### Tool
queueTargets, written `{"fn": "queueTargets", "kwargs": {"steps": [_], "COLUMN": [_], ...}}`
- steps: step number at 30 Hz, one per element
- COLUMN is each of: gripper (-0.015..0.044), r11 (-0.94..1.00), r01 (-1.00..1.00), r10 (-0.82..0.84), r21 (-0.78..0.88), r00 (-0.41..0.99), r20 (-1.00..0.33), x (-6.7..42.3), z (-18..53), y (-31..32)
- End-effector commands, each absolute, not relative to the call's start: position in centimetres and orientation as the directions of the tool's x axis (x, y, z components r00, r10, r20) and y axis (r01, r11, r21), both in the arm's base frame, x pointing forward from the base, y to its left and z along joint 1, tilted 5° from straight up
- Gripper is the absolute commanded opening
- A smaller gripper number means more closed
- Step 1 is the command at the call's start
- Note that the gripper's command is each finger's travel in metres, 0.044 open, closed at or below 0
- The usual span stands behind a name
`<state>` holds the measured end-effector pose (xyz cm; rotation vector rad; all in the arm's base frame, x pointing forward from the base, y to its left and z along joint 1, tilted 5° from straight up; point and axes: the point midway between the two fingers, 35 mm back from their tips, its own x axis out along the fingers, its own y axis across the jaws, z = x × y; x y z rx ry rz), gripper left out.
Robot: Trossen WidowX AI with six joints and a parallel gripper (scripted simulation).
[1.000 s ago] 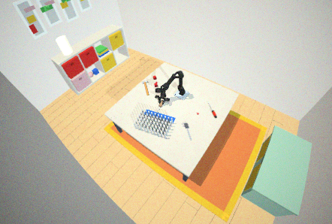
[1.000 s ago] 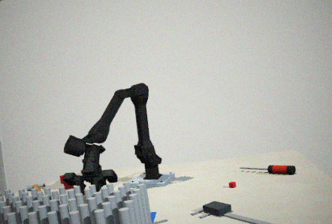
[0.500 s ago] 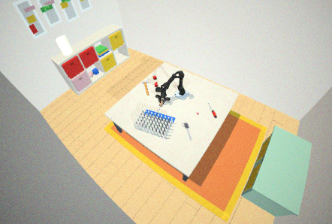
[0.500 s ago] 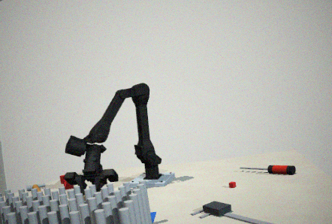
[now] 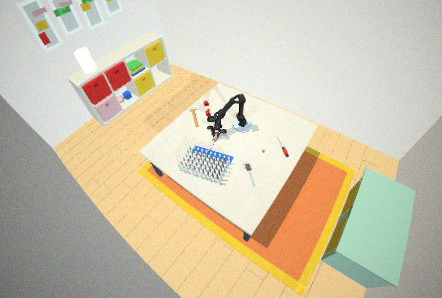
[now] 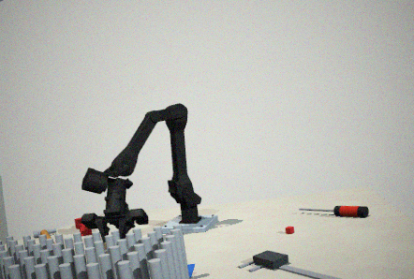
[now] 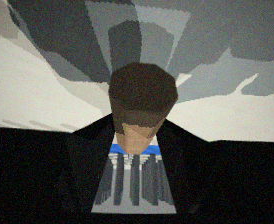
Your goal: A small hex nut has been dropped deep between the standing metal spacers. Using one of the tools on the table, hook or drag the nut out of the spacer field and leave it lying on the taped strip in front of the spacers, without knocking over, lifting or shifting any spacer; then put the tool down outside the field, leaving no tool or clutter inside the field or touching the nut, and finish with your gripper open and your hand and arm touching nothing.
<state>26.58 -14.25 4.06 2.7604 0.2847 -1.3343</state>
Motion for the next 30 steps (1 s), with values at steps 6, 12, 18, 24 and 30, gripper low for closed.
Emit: {"fn": "queueTargets", "kwargs": {"steps": [6, 12, 18, 24, 30], "gripper": [0.0000, 0.0000, 0.0000, 0.0000, 0.0000], "r11": [-0.980, -0.980, -0.980, -0.980, -0.980], "r01": [0.200, 0.199, 0.199, 0.198, 0.198], "r10": [0.137, 0.137, 0.137, 0.136, 0.136], "r21": [-0.013, -0.014, -0.014, -0.013, -0.014], "r00": [0.620, 0.620, 0.620, 0.617, 0.617], "r20": [-0.773, -0.773, -0.773, -0.775, -0.775], "x": [27.0, 27.1, 26.9, 24.8, 22.7], "z": [5.3, 5.8, 5.9, 6.1, 6.0], "y": [-14.5, -14.5, -14.6, -15.0, -15.2]}}
